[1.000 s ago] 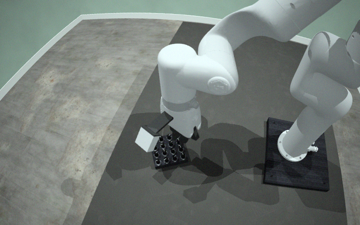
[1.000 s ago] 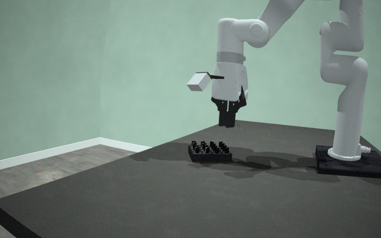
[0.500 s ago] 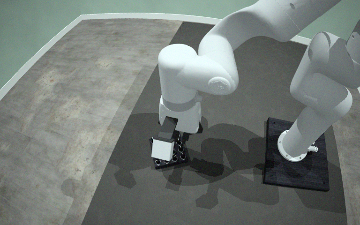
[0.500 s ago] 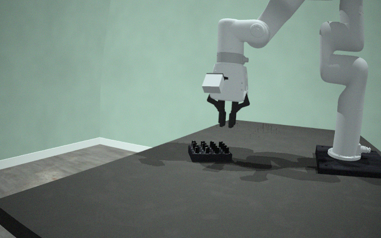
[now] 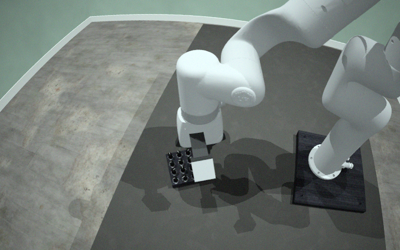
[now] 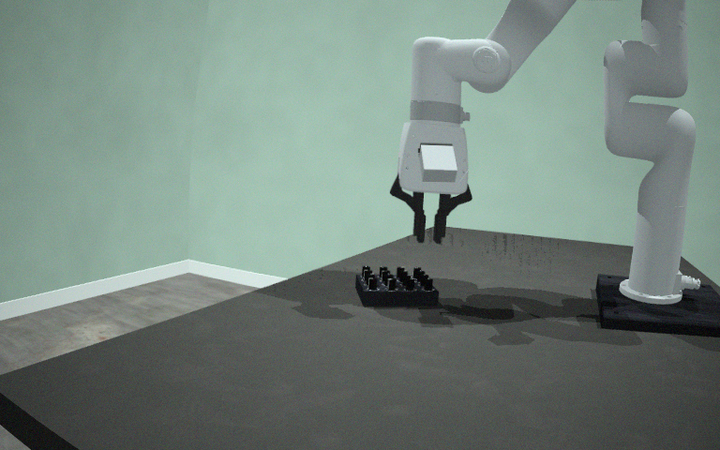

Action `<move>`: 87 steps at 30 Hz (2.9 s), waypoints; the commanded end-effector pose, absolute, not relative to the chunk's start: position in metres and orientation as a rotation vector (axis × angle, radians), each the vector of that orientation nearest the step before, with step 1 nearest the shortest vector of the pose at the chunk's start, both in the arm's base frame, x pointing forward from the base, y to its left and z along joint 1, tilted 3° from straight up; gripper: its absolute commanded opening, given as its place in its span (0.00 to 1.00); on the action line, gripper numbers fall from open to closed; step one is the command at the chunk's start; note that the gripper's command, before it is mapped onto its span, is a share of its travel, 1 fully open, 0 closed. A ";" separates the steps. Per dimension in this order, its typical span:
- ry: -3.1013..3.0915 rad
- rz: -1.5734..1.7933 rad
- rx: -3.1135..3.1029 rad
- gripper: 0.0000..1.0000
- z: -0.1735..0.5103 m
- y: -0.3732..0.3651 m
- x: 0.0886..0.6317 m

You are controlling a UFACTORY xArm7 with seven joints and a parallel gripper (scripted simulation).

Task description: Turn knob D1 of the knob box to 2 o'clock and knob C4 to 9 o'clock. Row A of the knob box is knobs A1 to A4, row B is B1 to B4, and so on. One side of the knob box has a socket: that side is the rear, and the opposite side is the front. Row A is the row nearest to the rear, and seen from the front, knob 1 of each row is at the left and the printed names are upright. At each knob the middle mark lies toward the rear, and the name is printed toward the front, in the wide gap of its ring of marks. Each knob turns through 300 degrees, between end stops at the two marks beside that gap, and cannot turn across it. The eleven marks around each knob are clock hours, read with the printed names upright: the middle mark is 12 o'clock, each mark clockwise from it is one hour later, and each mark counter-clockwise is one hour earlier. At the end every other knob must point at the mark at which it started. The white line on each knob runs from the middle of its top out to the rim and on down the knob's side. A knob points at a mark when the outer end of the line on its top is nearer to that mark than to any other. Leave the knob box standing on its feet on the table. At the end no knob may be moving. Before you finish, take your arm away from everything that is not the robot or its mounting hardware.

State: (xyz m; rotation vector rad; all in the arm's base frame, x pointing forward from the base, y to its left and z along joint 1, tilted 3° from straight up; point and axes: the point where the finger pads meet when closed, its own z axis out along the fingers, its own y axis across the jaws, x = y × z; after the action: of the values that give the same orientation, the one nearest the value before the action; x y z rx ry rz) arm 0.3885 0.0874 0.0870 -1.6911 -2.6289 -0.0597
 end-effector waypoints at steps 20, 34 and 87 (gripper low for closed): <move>-2.718 -0.071 -1.522 0.19 0.087 0.087 0.390; -2.718 -0.071 -1.522 0.19 0.087 0.087 0.390; -2.718 -0.070 -1.522 0.19 0.051 0.089 0.391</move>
State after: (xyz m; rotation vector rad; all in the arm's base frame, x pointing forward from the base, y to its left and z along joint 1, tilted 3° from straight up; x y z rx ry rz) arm 0.3891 0.0889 0.0542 -1.5217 -2.7174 -0.0647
